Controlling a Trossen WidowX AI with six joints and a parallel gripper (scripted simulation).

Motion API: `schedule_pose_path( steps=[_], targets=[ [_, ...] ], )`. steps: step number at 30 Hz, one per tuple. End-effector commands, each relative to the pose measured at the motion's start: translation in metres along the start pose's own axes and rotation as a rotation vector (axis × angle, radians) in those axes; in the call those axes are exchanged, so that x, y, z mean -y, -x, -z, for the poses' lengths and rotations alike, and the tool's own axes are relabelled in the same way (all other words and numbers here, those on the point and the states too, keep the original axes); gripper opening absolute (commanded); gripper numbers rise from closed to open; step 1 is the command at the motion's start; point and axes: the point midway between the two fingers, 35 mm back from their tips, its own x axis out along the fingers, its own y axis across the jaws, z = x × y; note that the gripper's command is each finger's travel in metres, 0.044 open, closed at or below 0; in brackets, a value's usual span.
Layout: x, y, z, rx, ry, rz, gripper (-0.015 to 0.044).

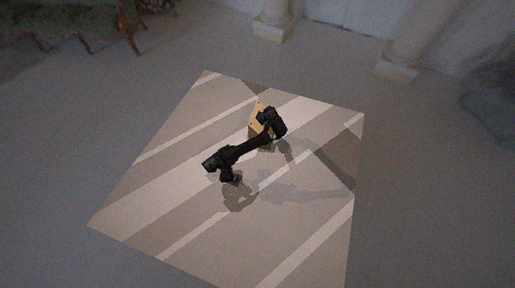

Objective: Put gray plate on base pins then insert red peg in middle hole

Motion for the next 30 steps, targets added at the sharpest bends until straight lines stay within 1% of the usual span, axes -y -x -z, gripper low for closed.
schedule_pose_path(
  steps=[1, 16, 30],
  targets=[
    [-0.001, 0.002, -0.001, 0.004, 0.005, -0.002, 0.0000],
    [-0.001, -0.014, 0.001, 0.006, 0.009, -0.003, 0.0000],
    [-0.002, -0.013, -0.001, 0.010, 0.017, -0.004, 0.0000]
  ],
)
